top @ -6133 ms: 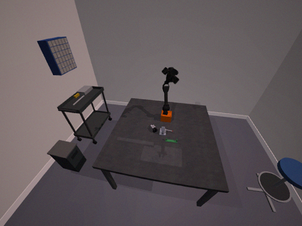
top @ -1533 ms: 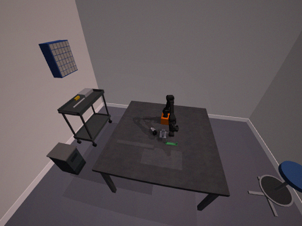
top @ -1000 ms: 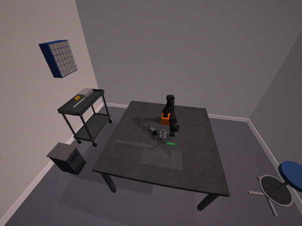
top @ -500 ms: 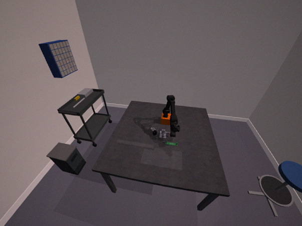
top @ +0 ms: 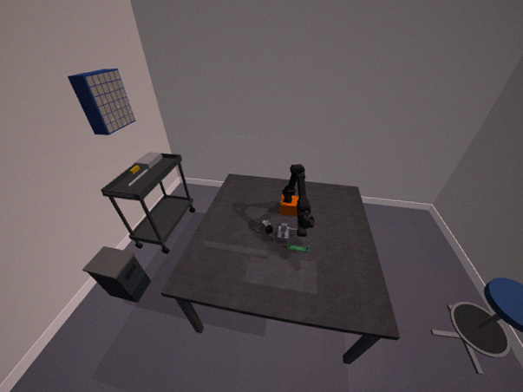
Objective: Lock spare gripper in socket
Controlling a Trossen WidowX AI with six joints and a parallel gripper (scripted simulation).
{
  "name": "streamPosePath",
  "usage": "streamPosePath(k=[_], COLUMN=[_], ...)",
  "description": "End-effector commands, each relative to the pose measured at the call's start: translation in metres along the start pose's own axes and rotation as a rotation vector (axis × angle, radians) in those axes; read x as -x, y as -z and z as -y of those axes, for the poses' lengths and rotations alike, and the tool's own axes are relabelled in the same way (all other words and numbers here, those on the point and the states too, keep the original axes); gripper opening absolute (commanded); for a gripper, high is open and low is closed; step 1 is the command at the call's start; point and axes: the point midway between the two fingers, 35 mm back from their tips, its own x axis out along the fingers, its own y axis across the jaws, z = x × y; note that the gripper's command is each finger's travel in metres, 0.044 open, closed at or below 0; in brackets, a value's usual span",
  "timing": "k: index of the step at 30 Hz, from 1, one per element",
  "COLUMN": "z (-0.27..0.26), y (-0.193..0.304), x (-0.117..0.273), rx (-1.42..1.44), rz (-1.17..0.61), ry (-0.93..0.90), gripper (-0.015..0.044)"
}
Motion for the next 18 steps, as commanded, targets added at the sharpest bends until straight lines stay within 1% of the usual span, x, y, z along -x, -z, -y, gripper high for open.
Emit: streamPosePath(k=[1, 18], z=[0.0028, 0.0028], y=[-0.0049, -0.0143], x=[0.0019, 0.0006], rx=[-0.002, -0.004], rz=[0.007, 0.004], ry=[0.003, -0.014], gripper=[0.0000, 0.0000])
